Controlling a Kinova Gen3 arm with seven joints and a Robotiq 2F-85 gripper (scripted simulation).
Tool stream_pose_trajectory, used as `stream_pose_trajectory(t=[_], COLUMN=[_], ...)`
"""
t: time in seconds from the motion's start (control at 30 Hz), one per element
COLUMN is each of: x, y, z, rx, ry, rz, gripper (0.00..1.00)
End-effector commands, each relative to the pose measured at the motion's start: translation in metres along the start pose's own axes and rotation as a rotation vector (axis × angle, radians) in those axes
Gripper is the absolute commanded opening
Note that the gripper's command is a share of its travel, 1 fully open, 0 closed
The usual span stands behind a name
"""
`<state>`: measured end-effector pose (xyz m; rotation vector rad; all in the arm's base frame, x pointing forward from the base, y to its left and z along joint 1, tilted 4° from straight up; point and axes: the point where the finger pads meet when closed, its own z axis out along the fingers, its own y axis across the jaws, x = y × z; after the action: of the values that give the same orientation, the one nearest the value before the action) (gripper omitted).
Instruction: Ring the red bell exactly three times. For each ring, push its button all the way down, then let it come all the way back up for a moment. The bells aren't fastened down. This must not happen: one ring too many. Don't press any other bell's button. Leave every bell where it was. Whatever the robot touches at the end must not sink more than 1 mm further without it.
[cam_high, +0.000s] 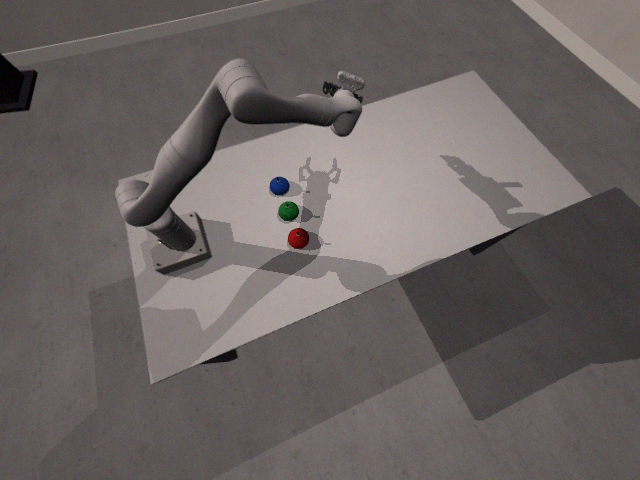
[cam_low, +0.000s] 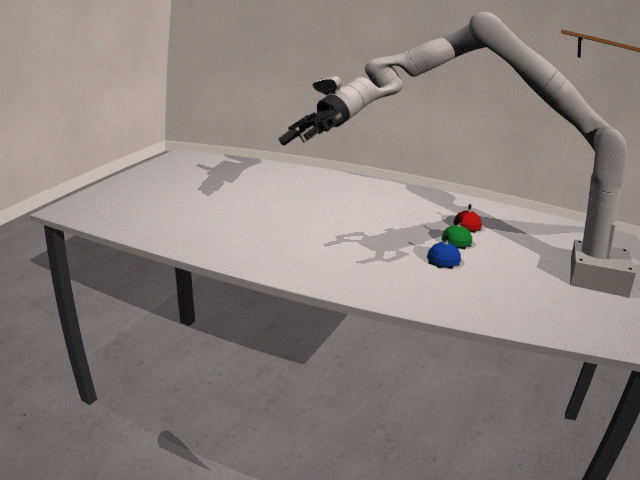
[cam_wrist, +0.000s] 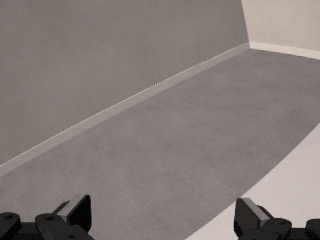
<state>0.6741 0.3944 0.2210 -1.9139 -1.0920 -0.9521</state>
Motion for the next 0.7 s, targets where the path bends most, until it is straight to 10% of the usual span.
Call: stream_pose_trajectory(t=[0.0, 0.67], x=[0.0019, -0.0023], y=[-0.0003, 0.0003], z=[-0.0006, -0.0020], rx=[0.000, -0.004], ry=[0.002, -0.010], rz=[-0.002, -0.012], gripper=[1.00, 1.00])
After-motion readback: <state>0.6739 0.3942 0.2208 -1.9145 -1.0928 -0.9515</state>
